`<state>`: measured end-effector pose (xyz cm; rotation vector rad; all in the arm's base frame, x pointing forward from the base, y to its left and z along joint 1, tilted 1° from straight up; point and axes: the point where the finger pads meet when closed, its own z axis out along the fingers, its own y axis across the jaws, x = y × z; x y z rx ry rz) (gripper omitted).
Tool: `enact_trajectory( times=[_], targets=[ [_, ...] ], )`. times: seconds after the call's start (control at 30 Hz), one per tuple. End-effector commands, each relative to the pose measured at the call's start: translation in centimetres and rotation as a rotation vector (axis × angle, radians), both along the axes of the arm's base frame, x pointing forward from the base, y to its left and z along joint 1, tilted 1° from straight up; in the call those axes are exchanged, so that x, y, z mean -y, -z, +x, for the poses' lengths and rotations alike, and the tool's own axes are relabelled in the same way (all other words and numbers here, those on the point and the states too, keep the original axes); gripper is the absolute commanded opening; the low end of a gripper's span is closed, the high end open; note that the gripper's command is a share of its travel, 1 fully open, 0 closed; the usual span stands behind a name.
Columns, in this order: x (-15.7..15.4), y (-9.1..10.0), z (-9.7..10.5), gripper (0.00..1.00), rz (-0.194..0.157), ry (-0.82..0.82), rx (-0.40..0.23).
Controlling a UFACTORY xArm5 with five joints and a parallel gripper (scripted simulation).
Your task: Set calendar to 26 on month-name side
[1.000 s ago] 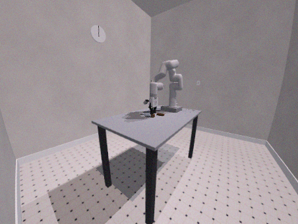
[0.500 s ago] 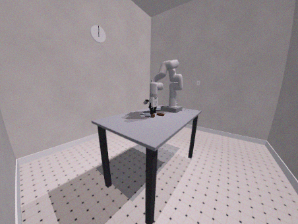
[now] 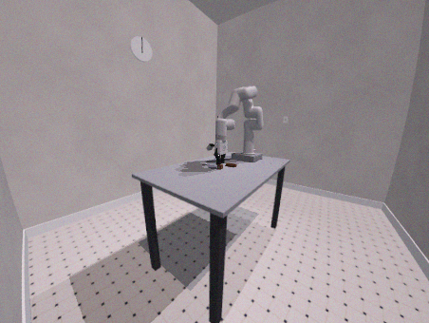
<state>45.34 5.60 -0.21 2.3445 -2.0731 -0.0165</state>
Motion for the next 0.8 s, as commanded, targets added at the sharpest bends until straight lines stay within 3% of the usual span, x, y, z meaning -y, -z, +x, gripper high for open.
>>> enact_trajectory(
  times=[0.0,0.77],
  targets=[
    [-0.02,-0.13,0.14,0.47,0.000,0.000,0.004],
    [-0.02,0.20,0.13,0.47,0.000,0.000,0.004]
  ],
)
